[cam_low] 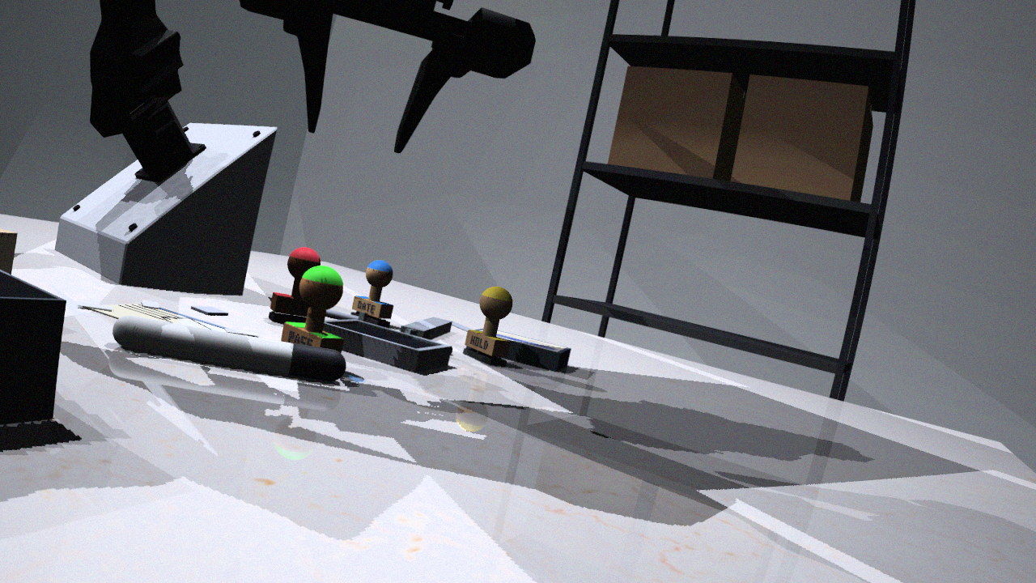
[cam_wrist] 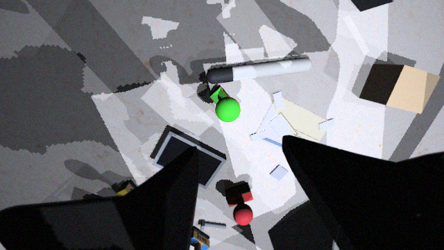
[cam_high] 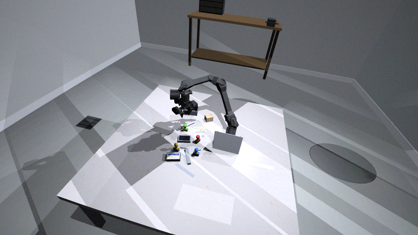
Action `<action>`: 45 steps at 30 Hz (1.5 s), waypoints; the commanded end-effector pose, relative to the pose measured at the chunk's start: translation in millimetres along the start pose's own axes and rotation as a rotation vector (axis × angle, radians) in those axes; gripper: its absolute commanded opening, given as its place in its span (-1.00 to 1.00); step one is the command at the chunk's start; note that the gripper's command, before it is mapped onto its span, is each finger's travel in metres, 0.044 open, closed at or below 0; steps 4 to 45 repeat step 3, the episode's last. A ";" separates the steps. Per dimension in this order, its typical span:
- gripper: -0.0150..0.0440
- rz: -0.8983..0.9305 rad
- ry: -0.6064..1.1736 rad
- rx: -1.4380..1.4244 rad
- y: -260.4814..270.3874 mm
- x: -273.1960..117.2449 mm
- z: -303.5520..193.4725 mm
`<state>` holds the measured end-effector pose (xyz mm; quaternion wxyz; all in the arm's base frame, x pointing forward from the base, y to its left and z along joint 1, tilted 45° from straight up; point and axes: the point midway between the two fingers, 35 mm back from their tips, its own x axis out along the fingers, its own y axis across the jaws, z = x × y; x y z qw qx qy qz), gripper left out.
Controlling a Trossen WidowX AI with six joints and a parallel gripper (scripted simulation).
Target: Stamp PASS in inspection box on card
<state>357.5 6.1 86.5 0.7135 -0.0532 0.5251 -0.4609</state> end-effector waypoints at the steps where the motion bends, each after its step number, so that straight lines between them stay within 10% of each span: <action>1: 0.39 0.000 0.000 0.000 0.0 0.1 0.0; 45: 0.39 0.000 0.000 0.000 0.0 0.1 0.0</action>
